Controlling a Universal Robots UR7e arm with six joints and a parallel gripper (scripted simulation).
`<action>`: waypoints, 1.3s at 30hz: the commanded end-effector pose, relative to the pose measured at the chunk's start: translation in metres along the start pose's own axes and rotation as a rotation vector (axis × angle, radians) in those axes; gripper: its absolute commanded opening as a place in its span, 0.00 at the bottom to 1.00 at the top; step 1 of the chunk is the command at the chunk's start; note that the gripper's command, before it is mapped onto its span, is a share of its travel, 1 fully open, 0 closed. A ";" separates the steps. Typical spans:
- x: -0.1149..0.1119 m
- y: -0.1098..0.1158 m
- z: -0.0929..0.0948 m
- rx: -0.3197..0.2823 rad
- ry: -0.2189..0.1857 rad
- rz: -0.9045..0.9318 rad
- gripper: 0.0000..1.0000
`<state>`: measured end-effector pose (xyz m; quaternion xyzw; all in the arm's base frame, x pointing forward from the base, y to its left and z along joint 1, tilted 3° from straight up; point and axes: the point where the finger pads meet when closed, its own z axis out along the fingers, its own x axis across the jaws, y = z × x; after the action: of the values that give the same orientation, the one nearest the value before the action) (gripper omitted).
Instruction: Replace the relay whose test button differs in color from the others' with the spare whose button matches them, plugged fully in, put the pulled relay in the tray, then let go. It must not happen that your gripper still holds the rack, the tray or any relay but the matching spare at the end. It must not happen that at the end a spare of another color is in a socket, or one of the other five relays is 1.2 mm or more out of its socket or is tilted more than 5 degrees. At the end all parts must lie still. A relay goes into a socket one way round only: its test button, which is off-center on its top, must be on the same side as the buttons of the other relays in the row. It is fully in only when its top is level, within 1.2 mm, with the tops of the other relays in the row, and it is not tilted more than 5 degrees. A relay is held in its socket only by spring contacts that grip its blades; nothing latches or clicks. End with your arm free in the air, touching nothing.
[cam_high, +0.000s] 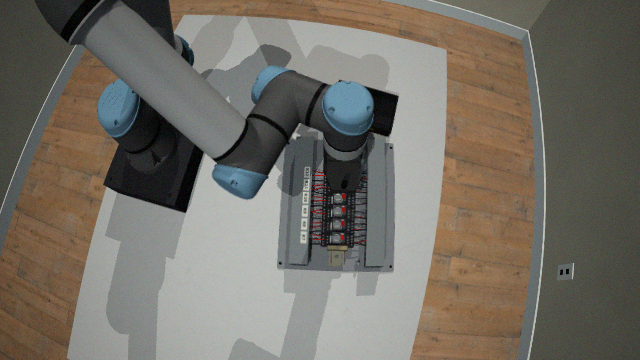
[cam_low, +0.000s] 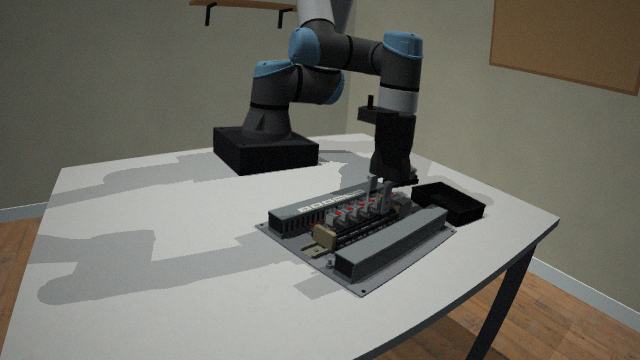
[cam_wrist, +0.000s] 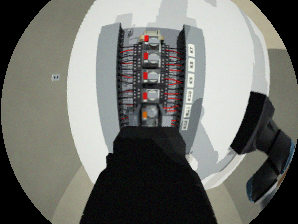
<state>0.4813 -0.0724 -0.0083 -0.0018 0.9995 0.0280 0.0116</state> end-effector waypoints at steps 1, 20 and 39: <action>0.000 0.000 -0.001 0.001 -0.001 0.000 0.00; 0.000 0.000 -0.001 0.001 -0.001 0.000 0.00; 0.000 0.000 -0.007 0.001 -0.002 0.000 0.00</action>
<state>0.4812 -0.0722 -0.0058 -0.0020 0.9995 0.0286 0.0115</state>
